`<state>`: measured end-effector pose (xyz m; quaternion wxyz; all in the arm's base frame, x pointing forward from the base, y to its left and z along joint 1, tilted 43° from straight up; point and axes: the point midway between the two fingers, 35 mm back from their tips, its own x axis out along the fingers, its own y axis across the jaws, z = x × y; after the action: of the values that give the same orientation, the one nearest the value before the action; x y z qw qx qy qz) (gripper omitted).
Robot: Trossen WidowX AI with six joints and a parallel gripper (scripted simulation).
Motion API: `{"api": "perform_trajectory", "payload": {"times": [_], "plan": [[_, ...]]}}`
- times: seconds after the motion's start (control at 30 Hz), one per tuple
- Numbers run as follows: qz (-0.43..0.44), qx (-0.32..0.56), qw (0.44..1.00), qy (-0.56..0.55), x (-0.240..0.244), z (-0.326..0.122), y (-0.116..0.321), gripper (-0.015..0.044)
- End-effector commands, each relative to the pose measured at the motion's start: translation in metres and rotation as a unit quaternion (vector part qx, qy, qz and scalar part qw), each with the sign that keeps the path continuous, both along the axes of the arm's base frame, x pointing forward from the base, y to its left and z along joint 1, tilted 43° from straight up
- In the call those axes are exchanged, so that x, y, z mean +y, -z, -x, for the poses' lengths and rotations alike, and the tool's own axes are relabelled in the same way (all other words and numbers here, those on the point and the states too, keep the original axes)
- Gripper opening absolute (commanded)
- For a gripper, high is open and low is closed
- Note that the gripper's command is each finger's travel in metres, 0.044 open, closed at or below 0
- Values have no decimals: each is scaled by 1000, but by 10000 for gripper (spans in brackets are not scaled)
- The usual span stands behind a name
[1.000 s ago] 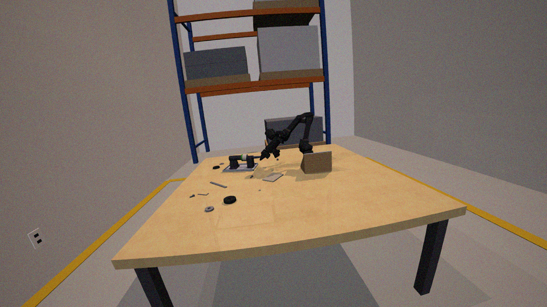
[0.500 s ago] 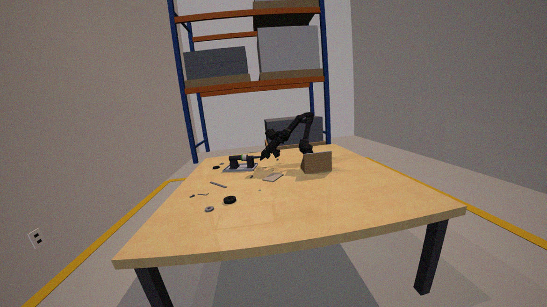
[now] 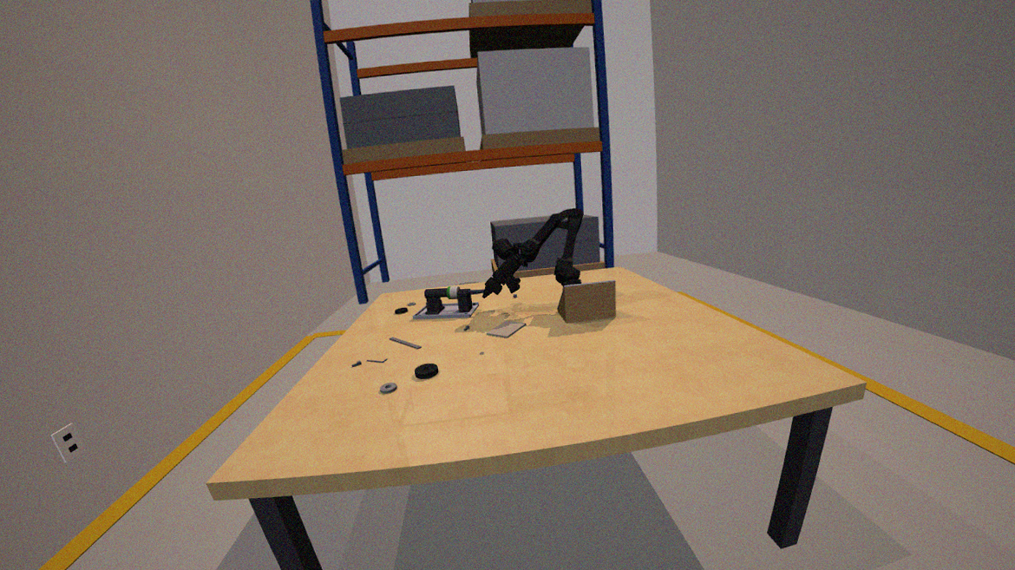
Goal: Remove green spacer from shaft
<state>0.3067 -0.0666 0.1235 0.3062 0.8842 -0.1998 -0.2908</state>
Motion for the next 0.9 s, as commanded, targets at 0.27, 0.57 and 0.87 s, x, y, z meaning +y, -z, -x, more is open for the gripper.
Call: {"api": "perform_trajectory", "payload": {"times": [0.27,0.57,0.87], "plan": [[-1,0,1000,1,0,1,1,0],[-1,0,1000,1,0,2,1,0],[-1,0,1000,1,0,3,1,0]]}}
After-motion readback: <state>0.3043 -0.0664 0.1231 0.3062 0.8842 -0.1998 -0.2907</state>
